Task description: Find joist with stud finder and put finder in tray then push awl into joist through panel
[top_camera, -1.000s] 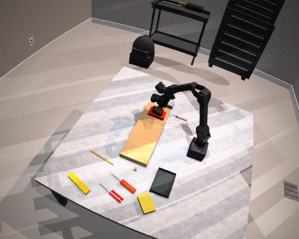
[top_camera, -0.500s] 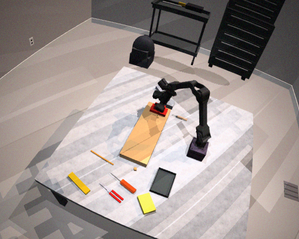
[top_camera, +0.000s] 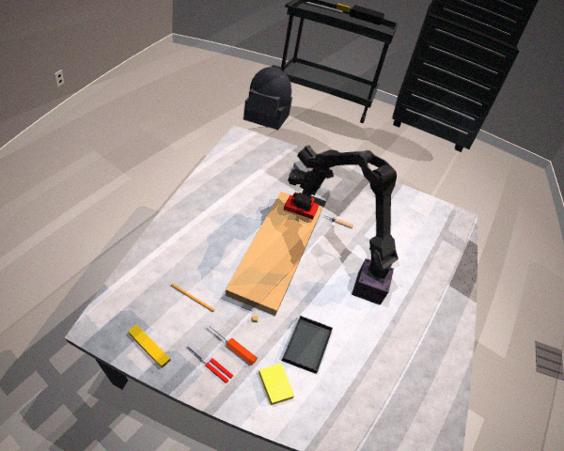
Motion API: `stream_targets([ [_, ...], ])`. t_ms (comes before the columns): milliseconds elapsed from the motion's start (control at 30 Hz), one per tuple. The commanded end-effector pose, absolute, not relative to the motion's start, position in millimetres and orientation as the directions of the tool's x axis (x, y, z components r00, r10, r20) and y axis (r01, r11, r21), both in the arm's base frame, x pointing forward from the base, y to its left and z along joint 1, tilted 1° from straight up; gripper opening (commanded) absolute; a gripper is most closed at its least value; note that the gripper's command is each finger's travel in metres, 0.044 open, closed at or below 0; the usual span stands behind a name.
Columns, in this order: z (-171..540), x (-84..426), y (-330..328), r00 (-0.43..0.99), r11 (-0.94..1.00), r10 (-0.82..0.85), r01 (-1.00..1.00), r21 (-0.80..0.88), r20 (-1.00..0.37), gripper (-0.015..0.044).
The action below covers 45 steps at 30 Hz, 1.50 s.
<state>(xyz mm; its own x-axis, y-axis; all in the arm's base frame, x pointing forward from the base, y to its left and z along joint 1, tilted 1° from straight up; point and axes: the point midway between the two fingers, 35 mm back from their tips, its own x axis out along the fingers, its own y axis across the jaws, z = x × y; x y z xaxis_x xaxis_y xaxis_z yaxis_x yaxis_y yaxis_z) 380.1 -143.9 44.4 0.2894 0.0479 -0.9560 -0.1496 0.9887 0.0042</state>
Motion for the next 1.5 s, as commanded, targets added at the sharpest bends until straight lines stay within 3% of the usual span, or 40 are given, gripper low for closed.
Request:
stream_targets([
  [0, 80, 385, -147, 0.321, 0.988, 0.034, -0.152, -0.016, -0.947, 0.0000],
  [267, 131, 377, -146, 0.320, 0.988, 0.033, -0.154, -0.018, -0.947, 0.0000],
  [500, 131, 380, -135, 0.318, 0.983, 0.041, -0.181, -0.018, -0.947, 0.0000],
  [1467, 119, 384, 60, 0.263, 0.797, 0.173, -0.603, -0.022, -0.949, 0.0000],
])
